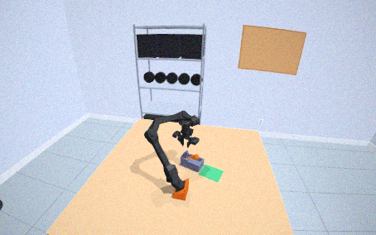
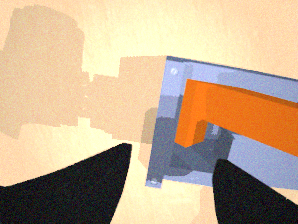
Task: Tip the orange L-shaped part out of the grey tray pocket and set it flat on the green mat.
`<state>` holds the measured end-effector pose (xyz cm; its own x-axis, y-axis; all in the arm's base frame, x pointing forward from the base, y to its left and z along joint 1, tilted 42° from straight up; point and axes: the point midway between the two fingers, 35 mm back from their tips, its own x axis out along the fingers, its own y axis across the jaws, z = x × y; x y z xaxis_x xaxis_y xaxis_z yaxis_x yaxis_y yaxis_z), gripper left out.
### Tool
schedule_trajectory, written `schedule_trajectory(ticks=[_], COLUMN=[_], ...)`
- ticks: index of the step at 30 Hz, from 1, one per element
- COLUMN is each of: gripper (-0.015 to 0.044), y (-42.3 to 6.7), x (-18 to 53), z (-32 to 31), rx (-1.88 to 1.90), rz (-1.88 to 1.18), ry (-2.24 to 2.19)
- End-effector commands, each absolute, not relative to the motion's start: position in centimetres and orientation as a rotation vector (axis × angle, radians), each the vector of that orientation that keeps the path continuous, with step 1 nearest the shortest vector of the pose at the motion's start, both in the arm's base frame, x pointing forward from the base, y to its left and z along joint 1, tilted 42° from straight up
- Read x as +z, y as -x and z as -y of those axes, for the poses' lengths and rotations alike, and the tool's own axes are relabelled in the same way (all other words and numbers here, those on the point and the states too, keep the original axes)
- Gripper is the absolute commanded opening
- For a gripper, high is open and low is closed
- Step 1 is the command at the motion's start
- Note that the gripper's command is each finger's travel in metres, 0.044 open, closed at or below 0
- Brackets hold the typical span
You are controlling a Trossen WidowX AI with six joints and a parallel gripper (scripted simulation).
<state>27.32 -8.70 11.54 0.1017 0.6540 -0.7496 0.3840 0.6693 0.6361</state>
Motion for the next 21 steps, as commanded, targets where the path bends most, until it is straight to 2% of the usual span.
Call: schedule_trajectory(ticks=[1,8,12,21], gripper=[0.0180,0.0180,0.0280,0.0280], y=[-27.3,-27.3,-27.2,-26.3], x=[11.5,11.5,11.1,8.9], z=[8.7,8.7,9.3,12.0], rx=[0.242,0.242,0.342,0.826], rz=[-1.514,-1.514,-1.480,-1.228], ry=[-0.901,-0.901,-0.790,-0.196])
